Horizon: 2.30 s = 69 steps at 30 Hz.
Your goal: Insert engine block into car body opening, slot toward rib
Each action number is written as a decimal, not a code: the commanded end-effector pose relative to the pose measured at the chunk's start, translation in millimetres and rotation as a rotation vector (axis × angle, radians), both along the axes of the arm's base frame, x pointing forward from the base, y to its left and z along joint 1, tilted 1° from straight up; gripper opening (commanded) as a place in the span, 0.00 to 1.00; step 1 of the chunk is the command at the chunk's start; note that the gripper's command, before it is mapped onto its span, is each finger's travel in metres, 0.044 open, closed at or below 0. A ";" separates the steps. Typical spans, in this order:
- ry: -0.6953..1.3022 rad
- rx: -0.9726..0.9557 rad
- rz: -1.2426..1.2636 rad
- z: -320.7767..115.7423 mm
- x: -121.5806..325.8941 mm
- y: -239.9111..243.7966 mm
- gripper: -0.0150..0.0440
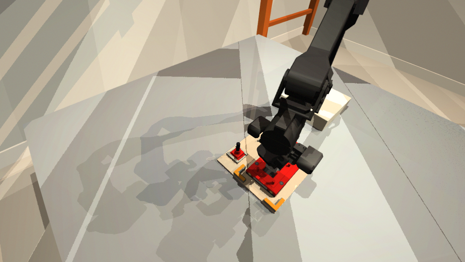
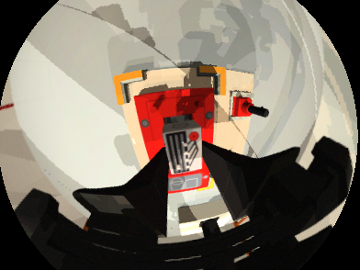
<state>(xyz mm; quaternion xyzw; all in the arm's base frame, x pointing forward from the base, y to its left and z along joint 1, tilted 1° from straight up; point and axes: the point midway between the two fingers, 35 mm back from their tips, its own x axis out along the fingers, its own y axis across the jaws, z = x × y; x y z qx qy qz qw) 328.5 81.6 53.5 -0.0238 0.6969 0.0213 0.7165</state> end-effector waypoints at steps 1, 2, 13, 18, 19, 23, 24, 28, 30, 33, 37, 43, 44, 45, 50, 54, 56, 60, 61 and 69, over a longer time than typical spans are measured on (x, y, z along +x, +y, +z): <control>-0.002 -0.002 -0.006 0.1 0.3 -0.5 0.52; -0.002 -0.002 -0.006 0.1 0.3 -0.5 0.52; -0.003 0.000 -0.083 0.1 0.2 -0.6 0.52; -0.003 0.002 -0.138 -1.4 0.1 -0.7 0.52; -0.003 0.002 -0.132 -1.5 0.1 -0.7 0.52; -0.002 -0.001 -0.056 -2.1 0.3 -0.8 0.52; -0.002 -0.001 -0.031 -2.3 0.4 -0.8 0.52; -0.002 -0.003 0.027 -3.0 0.5 -0.8 0.52; -0.002 -0.003 0.015 -3.2 0.5 -0.7 0.52; -0.002 -0.002 -0.015 -3.8 0.5 -0.7 0.52; -0.002 -0.001 -0.046 -4.5 0.5 -0.7 0.52; -0.002 -0.001 -0.046 -5.5 0.8 -0.8 0.52; -0.002 -0.001 -0.044 -5.6 0.8 -0.8 0.52; -0.002 -0.001 -0.042 -5.8 0.8 -0.8 0.52; -0.002 -0.001 -0.030 -6.7 0.8 -0.8 0.52; -0.002 -0.002 -0.023 -7.3 0.9 -0.7 0.52; -0.002 -0.002 -0.023 -7.7 0.9 -0.7 0.52; -0.002 -0.002 -0.024 -8.4 0.9 -0.7 0.52; -0.002 -0.002 -0.025 -8.5 0.9 -0.7 0.52; -0.002 -0.001 -0.031 -9.9 0.9 -0.7 0.52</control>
